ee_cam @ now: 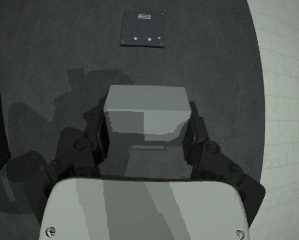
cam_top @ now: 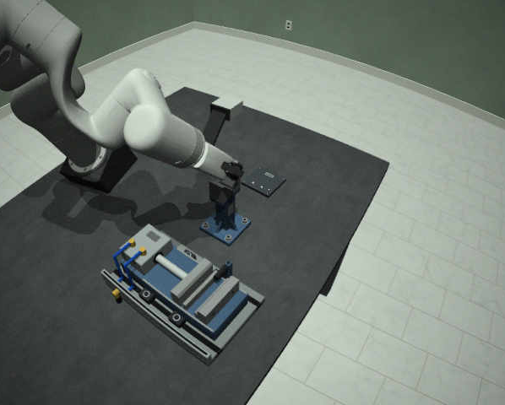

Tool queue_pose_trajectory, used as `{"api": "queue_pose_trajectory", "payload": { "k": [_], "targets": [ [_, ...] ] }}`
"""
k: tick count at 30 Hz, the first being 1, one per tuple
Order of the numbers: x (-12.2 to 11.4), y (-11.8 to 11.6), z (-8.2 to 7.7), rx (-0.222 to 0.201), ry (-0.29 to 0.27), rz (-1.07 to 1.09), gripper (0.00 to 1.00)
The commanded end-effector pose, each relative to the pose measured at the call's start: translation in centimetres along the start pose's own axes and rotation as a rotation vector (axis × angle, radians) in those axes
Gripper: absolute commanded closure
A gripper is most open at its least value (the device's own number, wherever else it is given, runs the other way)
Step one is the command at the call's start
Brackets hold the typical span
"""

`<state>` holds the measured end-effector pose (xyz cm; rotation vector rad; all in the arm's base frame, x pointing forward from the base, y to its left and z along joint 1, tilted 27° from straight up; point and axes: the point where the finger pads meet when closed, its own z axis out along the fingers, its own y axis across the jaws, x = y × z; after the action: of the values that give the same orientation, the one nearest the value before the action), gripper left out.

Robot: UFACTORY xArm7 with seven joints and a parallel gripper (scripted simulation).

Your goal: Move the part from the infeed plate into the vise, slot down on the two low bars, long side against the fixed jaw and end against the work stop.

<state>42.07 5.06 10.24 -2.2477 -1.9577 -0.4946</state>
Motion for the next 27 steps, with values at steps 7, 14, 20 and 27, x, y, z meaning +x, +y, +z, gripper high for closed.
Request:
{"api": "queue_pose_trajectory", "payload": {
  "k": [7,14,20,27],
  "targets": [
    [0.15,0.05,-0.06,-0.002,-0.025,-0.003,1.00],
    [0.18,0.02,-0.05,-0.002,-0.059,-0.003,1.00],
    [0.23,0.02,-0.05,-0.003,-0.096,-0.003,1.00],
    [0.27,0.02,-0.05,-0.003,-0.133,-0.003,1.00]
  ]
}}
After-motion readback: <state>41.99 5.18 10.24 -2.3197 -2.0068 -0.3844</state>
